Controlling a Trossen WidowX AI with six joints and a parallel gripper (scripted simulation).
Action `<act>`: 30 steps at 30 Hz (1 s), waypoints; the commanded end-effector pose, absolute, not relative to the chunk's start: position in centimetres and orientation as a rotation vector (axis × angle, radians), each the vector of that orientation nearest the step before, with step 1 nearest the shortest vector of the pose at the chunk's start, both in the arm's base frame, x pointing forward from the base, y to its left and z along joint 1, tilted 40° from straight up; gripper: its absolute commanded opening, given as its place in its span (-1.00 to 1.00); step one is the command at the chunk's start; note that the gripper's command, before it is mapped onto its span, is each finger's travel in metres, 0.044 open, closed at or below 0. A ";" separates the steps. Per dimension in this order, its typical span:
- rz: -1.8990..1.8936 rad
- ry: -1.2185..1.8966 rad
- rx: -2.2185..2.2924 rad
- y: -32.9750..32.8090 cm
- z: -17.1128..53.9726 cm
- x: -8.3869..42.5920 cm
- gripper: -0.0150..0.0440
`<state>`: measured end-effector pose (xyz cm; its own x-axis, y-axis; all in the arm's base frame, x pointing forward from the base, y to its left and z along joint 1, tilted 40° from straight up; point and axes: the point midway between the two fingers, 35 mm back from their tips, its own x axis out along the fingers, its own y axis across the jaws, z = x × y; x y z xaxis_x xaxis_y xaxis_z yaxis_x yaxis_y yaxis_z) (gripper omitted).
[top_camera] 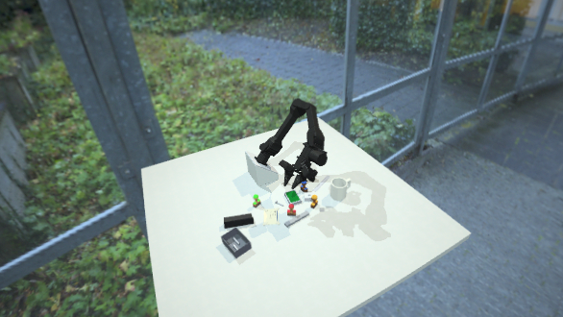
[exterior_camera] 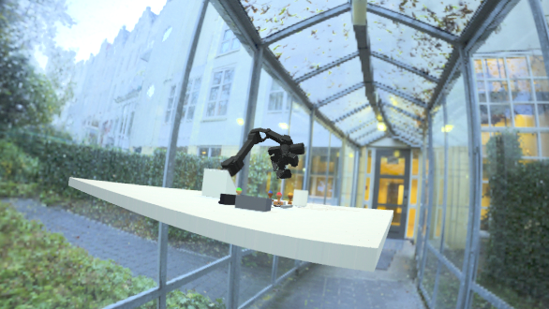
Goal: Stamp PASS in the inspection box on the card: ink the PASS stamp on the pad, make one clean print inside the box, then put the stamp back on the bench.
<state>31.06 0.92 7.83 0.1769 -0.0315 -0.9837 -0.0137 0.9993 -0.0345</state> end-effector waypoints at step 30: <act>0.604 1.528 0.466 -8.3 -6.0 21.1 0.23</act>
